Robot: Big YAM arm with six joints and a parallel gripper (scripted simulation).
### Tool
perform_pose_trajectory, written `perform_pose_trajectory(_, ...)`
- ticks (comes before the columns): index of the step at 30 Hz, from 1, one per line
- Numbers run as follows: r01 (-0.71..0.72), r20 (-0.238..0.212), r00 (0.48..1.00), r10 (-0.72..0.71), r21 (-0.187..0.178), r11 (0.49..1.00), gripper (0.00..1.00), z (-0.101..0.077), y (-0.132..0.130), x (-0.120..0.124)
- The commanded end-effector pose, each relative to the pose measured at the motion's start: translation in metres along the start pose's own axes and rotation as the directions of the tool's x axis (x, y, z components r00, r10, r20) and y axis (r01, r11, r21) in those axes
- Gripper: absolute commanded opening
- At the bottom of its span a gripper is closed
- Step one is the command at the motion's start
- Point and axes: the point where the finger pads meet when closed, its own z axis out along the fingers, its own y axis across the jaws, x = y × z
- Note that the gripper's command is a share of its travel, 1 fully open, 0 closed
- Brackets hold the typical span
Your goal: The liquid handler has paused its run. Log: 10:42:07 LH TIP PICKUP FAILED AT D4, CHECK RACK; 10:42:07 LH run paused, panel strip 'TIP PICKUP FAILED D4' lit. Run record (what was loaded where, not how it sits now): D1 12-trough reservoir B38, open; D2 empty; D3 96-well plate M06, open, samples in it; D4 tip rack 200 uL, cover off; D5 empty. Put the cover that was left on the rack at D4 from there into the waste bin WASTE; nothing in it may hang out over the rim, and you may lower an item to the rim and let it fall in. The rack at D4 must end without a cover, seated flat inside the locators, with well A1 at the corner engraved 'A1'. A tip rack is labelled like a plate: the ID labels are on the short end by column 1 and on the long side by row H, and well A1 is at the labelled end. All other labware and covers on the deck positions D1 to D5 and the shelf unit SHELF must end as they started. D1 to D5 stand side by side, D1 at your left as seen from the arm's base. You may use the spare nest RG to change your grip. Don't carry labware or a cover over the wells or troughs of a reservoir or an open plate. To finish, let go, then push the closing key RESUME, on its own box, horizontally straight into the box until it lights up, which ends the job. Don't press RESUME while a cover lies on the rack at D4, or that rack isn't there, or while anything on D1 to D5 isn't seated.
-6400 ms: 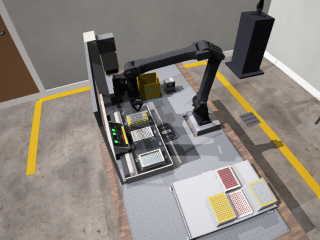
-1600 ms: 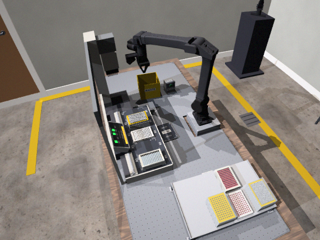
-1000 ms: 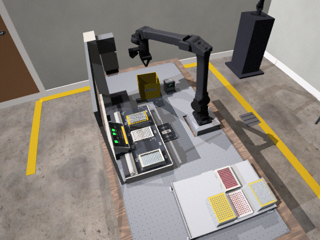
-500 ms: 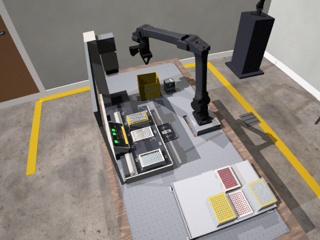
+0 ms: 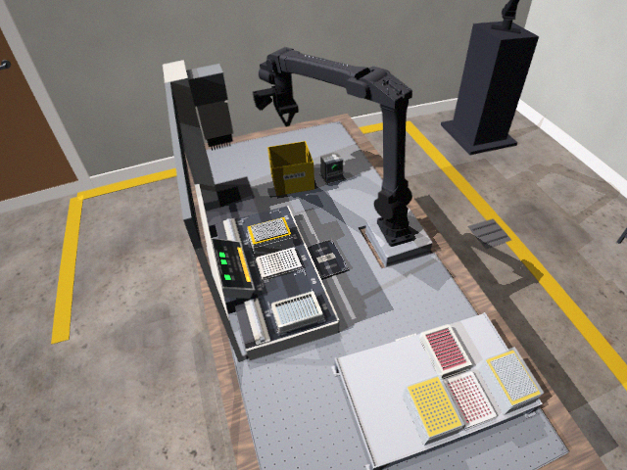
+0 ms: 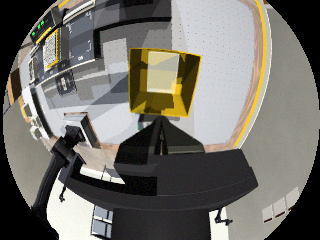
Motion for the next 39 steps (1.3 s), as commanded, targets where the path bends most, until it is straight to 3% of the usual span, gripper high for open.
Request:
perform_pose_trajectory(1,0.015,0.033,0.999,-0.017,0.063,0.998,0.0,-0.0331,-0.0101,-0.0114)
perform_pose_trajectory(39,0.011,0.03,0.999,-0.012,0.056,0.998,0.0,-0.034,-0.0094,-0.0156)
